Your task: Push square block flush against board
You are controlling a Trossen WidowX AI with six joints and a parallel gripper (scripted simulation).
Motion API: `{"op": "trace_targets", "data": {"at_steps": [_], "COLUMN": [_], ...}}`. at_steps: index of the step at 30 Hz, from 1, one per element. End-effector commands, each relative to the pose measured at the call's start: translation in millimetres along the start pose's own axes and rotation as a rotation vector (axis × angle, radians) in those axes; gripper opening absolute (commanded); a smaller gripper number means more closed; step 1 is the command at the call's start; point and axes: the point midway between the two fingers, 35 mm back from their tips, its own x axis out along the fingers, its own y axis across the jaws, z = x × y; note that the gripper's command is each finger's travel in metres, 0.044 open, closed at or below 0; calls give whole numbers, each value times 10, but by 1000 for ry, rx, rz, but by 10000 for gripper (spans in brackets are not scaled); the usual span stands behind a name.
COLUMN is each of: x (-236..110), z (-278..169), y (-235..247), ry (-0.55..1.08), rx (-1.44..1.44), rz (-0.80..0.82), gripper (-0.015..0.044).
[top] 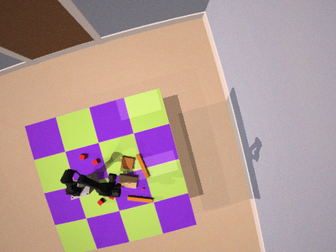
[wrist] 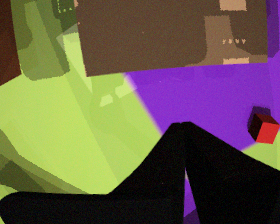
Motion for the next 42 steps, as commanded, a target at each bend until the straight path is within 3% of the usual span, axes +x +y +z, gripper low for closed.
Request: {"op": "trace_targets", "data": {"at_steps": [1,4,29,42], "x": [328,527,531,531], "z": [-49,-74,245,83], "y": [-37,-34,-32,-32], "ry": [14,17,15,16], "rx": [2,2,1,2], "rz": [1,5,4,3], "gripper": [0,0,0,0]}}
